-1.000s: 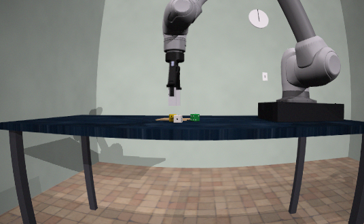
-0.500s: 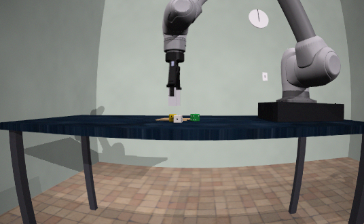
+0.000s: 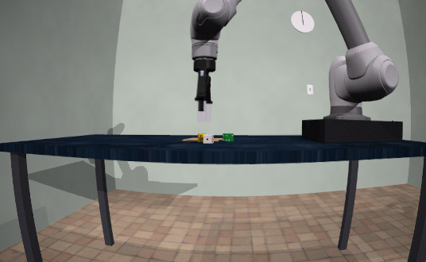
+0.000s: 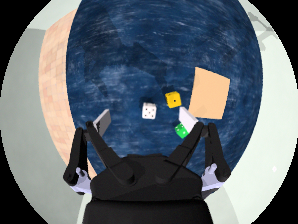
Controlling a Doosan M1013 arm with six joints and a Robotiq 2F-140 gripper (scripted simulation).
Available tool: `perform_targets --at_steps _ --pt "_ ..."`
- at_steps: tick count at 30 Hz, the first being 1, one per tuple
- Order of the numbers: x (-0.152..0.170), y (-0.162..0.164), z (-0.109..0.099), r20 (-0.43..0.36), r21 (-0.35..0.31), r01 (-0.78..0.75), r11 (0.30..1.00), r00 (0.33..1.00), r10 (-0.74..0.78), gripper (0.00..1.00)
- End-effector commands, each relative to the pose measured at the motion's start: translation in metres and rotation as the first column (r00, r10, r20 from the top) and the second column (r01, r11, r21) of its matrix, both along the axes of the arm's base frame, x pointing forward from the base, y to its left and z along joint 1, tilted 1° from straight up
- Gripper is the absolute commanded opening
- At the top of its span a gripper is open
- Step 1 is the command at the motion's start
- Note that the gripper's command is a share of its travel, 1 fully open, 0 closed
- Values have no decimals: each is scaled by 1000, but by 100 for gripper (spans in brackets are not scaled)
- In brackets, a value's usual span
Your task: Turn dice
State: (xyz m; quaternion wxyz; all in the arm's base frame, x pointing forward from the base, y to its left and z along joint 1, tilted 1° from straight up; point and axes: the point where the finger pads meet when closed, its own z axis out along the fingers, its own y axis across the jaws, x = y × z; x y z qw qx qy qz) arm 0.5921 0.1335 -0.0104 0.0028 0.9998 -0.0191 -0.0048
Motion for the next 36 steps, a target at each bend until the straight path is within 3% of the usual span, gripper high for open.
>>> perform_targets --at_steps 1,5,15,28,32,36 --pt "0 0 12 0 0 0 1000 1000 0 100" --pt "0 0 23 0 0 0 1000 1000 0 100" --pt "1 0 78 0 0 0 1000 1000 0 100" --pt "1 0 81 0 0 -3 1000 1000 3 100" --pt "9 -42 78 -1 1 -151 989 989 151 100" --pt "11 -55 78 -1 2 -197 980 980 197 100"
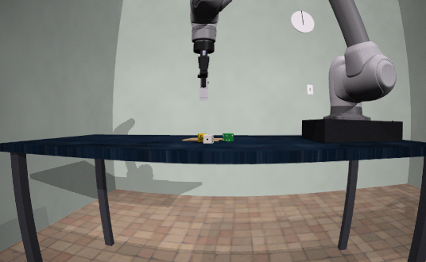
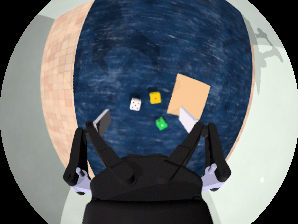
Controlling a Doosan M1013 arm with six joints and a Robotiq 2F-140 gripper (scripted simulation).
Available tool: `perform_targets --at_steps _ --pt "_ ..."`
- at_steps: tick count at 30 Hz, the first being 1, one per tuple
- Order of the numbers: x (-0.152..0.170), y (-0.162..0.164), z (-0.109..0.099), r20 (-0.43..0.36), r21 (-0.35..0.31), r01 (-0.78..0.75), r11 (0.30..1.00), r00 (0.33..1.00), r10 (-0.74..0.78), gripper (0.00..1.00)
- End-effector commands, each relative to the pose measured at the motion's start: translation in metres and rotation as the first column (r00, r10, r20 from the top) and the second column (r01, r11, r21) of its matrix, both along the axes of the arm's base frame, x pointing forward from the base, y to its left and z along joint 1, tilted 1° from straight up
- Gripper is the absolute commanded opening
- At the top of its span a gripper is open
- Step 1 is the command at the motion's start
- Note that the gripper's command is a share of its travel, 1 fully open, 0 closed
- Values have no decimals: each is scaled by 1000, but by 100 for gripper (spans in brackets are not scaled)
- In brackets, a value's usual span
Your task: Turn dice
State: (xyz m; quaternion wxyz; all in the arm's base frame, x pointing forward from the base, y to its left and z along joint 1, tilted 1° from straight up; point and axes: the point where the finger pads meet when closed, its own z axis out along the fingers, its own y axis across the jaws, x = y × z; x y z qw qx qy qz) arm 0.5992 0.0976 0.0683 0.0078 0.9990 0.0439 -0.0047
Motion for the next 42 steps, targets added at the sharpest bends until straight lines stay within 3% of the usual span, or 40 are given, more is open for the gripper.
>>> perform_targets --at_steps 1,24,34,37,39,42 --pt "5 -28 -2 -2 12 -106 994 994 106 100" --pt "5 -34 -2 -2 12 -108 994 994 108 100" --pt "6 -34 -10 1 8 244 970 970 -244 100" --pt "6 -34 -10 1 8 259 966 966 -259 100" --pt "6 -34 -13 2 7 384 923 923 -384 100" --pt "6 -34 -14 2 7 437 899 899 -437 100"
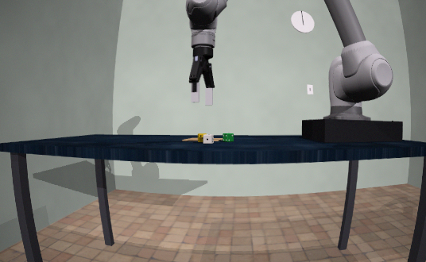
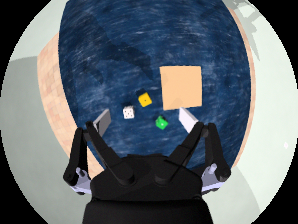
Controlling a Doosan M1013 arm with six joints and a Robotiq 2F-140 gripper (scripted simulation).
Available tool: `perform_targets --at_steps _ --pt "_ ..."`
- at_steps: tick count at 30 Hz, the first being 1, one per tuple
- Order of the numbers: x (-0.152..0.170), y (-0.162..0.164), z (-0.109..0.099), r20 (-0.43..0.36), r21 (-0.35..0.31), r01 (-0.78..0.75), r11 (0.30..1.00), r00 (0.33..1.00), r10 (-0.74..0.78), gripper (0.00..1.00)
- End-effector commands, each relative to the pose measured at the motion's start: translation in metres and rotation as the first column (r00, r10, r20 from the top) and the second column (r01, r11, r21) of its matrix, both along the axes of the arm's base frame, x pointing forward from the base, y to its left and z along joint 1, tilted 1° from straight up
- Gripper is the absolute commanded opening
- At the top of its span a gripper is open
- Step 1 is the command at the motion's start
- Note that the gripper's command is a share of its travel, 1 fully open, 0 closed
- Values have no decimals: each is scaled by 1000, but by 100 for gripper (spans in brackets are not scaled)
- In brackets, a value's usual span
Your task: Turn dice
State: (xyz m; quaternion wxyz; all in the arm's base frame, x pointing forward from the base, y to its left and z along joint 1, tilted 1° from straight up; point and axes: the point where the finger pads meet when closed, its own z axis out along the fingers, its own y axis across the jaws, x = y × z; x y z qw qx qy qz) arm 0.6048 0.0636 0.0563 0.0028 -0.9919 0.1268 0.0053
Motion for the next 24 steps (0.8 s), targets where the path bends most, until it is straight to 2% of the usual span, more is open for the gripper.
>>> perform_targets --at_steps 1,6,10,12,14,19,21,22,23,24 --pt "0 0 -3 1 -14 172 985 985 -172 100" --pt "0 0 -6 2 -15 313 950 950 -313 100" --pt "0 0 -9 3 -16 444 896 896 -444 100" --pt "0 0 -9 3 -16 444 896 896 -444 100" --pt "0 0 -12 4 -16 549 836 836 -549 100" --pt "0 -1 -15 6 -17 656 754 754 -656 100" --pt "0 -1 -16 7 -17 716 698 698 -716 100" --pt "0 -1 -16 7 -17 718 696 696 -718 100" --pt "0 -1 -18 7 -17 759 651 651 -759 100" --pt "0 -1 -18 7 -17 768 640 640 -768 100"
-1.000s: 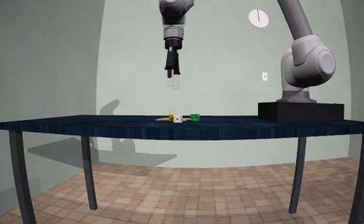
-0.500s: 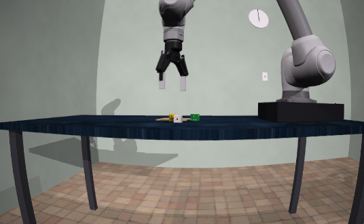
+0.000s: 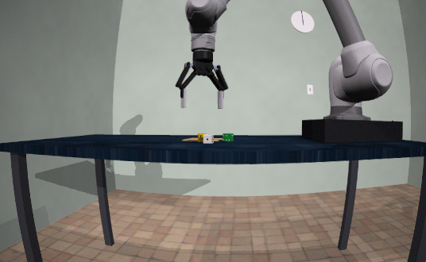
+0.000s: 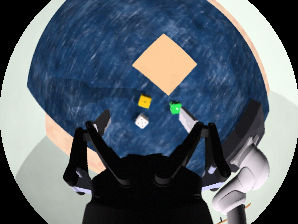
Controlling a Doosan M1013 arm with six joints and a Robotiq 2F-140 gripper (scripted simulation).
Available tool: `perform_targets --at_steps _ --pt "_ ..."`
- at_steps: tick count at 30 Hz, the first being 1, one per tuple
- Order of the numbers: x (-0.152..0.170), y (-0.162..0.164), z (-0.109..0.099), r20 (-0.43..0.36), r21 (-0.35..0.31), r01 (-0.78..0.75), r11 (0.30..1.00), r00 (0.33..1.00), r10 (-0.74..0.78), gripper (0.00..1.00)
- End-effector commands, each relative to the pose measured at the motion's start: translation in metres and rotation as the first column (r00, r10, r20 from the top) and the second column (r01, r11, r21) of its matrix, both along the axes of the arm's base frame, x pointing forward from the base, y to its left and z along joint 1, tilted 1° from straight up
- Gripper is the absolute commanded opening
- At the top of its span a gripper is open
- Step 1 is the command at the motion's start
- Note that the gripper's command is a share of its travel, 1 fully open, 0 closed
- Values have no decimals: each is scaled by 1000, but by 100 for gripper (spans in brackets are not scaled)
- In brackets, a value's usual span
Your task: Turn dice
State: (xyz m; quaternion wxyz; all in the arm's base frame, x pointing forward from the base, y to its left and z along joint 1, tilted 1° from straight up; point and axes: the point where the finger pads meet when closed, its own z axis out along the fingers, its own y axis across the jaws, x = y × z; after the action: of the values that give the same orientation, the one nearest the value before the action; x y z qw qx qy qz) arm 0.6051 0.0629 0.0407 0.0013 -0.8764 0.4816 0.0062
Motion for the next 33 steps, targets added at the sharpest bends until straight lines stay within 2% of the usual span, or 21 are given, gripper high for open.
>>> perform_targets --at_steps 1,9,12,13,33 --pt "0 0 -3 1 -15 173 985 985 -173 100" --pt "0 0 -7 2 -16 330 944 944 -330 100" --pt "0 0 -7 2 -16 345 938 939 -345 100" --pt "0 0 -7 2 -16 345 938 939 -345 28" --pt "0 0 -7 2 -16 345 938 939 -345 28"
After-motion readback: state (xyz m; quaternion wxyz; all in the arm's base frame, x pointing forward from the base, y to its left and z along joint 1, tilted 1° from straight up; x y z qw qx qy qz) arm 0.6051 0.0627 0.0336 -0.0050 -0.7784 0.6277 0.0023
